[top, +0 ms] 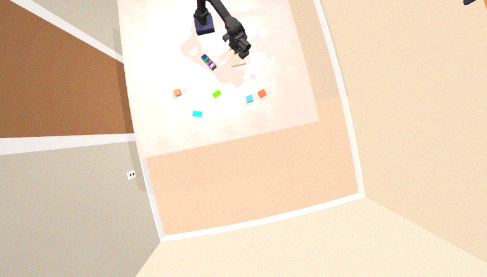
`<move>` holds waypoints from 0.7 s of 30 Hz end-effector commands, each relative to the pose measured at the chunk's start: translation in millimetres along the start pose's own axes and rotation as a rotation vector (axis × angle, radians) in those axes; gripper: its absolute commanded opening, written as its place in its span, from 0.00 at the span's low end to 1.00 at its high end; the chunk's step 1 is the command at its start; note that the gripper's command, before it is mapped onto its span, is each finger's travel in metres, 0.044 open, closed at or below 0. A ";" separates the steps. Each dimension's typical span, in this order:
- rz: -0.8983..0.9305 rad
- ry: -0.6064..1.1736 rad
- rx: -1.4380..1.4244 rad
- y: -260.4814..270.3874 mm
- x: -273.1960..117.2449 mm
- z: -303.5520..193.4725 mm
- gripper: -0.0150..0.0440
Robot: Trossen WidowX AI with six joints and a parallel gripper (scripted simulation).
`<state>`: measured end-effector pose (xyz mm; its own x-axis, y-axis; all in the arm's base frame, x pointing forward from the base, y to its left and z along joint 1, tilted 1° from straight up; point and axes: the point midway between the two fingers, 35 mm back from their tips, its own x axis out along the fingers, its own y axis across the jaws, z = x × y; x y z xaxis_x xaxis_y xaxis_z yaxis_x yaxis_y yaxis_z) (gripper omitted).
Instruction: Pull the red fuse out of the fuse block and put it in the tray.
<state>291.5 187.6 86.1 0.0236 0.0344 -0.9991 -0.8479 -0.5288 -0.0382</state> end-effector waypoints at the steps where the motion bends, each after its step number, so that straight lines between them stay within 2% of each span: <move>1: 0.003 0.000 0.003 -0.4 6.4 1.7 0.25; 21: 0.003 0.000 0.003 0.1 38.3 1.7 0.25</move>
<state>292.2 190.6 54.7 0.0255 0.0360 -0.9990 -0.8477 -0.5290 -0.0407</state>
